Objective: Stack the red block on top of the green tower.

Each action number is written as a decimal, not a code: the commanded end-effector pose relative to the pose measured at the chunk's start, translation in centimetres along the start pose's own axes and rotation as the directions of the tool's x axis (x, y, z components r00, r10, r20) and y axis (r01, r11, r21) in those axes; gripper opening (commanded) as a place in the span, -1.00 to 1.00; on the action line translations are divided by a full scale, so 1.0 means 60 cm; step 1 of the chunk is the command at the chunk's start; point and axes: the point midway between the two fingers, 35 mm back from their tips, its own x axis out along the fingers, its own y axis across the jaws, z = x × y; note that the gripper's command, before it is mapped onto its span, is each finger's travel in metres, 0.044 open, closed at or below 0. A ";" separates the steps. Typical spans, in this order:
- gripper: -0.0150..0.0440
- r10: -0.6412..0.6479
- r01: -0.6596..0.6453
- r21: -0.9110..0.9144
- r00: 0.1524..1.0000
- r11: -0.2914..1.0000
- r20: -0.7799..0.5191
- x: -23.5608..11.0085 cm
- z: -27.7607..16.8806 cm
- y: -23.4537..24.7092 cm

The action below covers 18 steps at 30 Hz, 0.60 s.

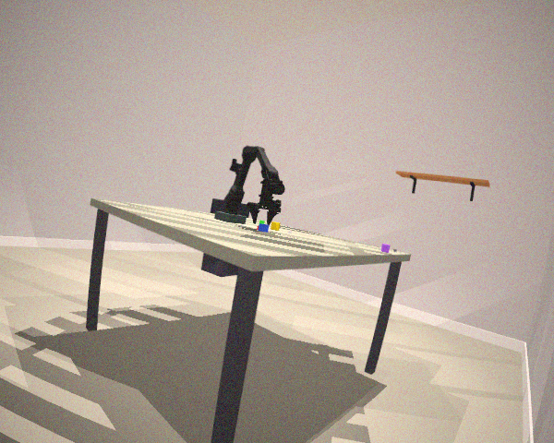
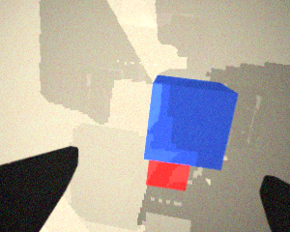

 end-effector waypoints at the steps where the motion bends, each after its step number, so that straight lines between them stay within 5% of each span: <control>1: 1.00 -0.003 0.003 -0.005 1.000 1.000 -0.014 0.015 -0.006 -0.001; 18: 1.00 -0.003 0.003 -0.005 1.000 1.000 -0.015 0.036 -0.007 -0.001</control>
